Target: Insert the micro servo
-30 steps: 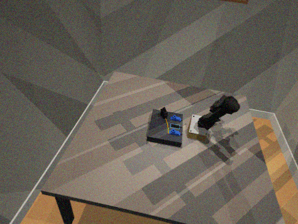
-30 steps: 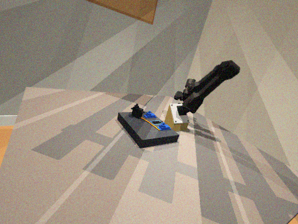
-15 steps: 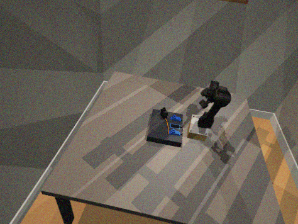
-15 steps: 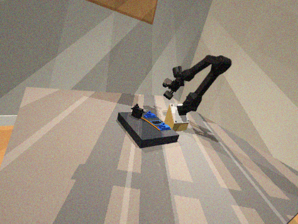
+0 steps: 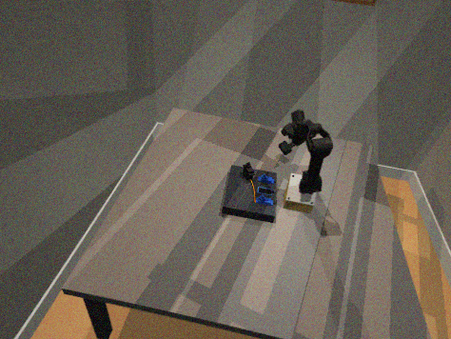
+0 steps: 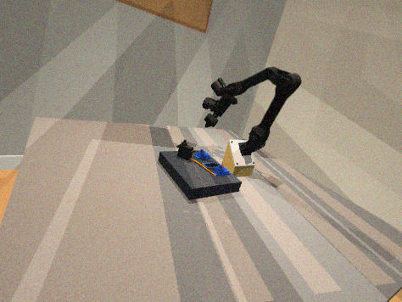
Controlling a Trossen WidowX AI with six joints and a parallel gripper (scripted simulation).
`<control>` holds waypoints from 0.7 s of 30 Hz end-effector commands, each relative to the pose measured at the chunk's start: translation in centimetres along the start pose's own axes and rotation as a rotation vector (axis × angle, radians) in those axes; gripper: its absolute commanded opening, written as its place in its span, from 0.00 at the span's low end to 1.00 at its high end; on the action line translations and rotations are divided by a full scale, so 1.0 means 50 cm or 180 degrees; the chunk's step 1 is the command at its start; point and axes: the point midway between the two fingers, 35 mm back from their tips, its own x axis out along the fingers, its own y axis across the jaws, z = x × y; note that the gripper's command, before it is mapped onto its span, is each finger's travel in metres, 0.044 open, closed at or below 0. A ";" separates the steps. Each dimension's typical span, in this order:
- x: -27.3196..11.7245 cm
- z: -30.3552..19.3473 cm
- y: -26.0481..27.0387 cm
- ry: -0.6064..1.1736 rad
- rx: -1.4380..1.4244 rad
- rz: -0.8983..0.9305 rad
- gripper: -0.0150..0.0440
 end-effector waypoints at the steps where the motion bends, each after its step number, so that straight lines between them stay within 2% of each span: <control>1: -0.017 0.039 0.073 0.0091 0.0022 0.0307 1.00; 9: -0.064 0.080 0.227 0.0426 0.0150 0.0832 1.00; 21: -0.148 0.073 0.447 0.1276 0.0531 0.1291 1.00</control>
